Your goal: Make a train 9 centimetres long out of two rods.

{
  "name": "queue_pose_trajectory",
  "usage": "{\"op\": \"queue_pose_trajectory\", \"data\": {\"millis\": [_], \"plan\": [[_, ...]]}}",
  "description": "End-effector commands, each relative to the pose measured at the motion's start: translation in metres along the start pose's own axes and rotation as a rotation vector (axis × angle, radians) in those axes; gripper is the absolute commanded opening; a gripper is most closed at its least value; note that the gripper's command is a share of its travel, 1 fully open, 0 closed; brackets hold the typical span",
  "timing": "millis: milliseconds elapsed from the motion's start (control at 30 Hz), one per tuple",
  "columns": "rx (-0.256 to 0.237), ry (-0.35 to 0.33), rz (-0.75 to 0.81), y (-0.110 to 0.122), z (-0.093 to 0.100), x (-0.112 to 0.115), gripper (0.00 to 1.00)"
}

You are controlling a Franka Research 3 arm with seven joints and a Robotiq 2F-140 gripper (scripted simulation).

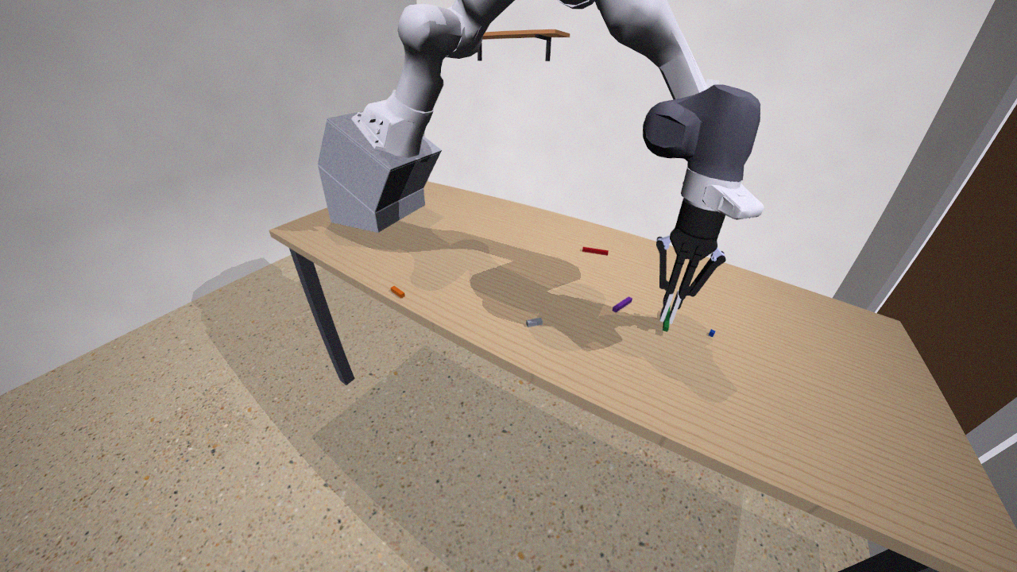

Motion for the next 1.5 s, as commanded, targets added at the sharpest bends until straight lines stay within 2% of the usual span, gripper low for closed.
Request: {"op": "queue_pose_trajectory", "data": {"millis": [0, 700, 1467], "plan": [[-0.002, 0.001, 0.004, 0.000, 0.001, -0.001, 0.12], [-0.002, 0.001, 0.004, 0.000, -0.010, -0.001, 0.12], [-0.002, 0.001, 0.004, 0.000, -0.010, -0.001, 0.12]]}}
Point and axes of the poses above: the point where the finger pads meet when closed, its own z axis back along the fingers, its own y axis across the jaws, x = y × z, the point moved 7 cm from there along z, back along the fingers, and after that the axes turned 12 degrees about z, right-handed, at the moved point
